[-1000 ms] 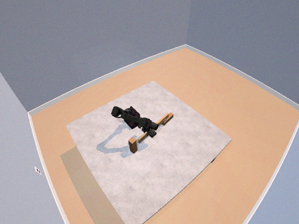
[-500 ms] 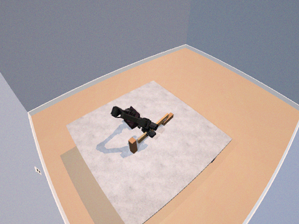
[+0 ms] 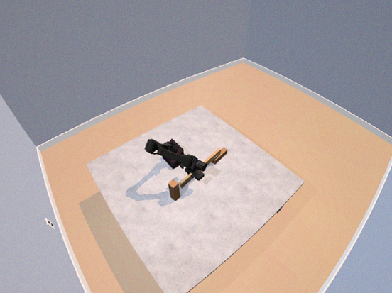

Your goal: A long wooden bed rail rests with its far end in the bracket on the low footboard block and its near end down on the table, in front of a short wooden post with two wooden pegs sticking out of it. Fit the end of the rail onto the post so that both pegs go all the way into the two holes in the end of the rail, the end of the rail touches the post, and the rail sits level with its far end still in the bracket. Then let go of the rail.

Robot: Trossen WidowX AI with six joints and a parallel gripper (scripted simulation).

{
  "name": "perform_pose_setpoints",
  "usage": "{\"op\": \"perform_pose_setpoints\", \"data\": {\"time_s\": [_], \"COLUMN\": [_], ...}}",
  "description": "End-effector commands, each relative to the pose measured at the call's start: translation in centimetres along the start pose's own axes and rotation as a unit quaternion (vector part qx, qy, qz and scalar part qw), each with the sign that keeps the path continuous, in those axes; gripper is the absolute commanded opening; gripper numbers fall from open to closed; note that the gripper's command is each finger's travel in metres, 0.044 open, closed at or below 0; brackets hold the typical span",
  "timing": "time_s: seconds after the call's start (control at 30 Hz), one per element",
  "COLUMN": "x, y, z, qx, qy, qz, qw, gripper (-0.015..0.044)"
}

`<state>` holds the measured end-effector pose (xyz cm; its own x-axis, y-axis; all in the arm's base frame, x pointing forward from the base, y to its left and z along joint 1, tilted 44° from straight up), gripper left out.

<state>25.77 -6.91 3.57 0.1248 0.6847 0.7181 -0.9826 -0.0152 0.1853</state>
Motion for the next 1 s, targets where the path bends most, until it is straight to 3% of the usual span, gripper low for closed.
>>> {"op": "perform_pose_setpoints", "data": {"time_s": [0.0, 0.97], "x": [0.25, 0.28], "y": [-0.18, -0.16], "z": [0.21, 1.12], "qx": [0.001, 0.001], "qy": [0.000, 0.000], "qz": [0.004, 0.004], "qw": [1.000, 1.000], "gripper": [0.0000, 0.0000]}}
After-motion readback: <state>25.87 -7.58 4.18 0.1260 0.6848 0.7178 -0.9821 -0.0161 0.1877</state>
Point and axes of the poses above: the point midway between the two fingers, 35 mm back from their tips, its own x axis back along the fingers, its own y axis across the jaws, z = x × y, the point moved 3 cm from there along x, back along the fingers, and after that the axes turned 8 degrees about x, right-handed, at the moved point
